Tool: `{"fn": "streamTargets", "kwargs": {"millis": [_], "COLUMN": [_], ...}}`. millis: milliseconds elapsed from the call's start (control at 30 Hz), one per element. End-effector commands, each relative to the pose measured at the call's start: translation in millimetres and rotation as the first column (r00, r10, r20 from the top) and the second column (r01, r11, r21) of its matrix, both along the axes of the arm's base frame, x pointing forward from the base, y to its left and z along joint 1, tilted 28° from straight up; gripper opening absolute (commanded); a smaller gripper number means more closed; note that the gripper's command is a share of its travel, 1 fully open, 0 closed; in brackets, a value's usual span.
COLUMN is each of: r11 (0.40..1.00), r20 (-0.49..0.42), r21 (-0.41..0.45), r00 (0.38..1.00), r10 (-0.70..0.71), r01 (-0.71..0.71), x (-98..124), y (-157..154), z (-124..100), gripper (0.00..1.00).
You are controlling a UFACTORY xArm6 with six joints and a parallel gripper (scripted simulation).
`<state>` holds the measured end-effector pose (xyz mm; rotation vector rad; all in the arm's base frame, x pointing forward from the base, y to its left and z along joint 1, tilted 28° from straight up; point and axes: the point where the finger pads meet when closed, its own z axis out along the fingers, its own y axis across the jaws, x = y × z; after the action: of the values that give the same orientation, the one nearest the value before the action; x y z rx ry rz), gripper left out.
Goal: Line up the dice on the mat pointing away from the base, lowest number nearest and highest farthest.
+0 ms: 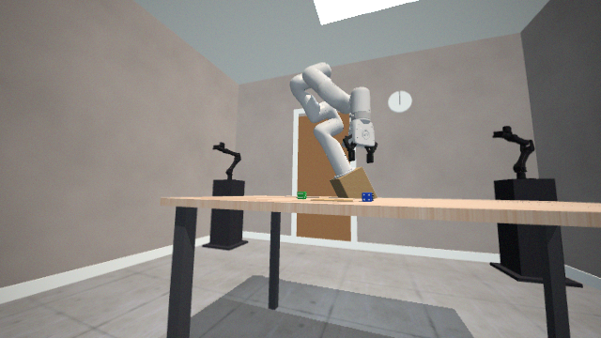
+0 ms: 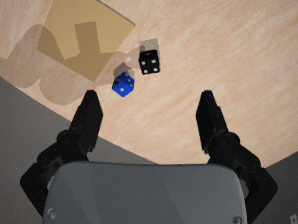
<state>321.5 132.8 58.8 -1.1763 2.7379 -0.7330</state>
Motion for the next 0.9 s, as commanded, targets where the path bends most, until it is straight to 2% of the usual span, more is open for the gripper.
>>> {"fn": "streamTargets", "kwargs": {"millis": [0,67,133,200,267,333,500,667,767,867], "r11": [1.0,0.999,0.99,0.99,0.964,0.955,0.887,0.779,0.766,0.714], "r20": [0.004,0.019,0.061,0.061,0.108,0.118,0.171,0.211,0.214,0.224], "r21": [0.003,0.014,0.045,0.045,0.091,0.102,0.175,0.264,0.273,0.309], "r00": [1.0,0.999,0.989,0.989,0.959,0.95,0.874,0.754,0.74,0.682], "r10": [-0.001,-0.036,-0.135,-0.135,-0.26,-0.288,-0.455,-0.622,-0.638,-0.697], "r01": [0.001,0.035,0.132,0.132,0.251,0.277,0.427,0.569,0.582,0.628], "x": [1,6,18,18,33,36,58,81,84,93], "y": [1,3,7,7,11,12,18,23,23,25], "z": [1,2,4,4,6,7,10,12,12,12], "gripper": [1.0,1.0,1.0,1.0,1.0,1.0,1.0,1.0,1.0,1.0]}}
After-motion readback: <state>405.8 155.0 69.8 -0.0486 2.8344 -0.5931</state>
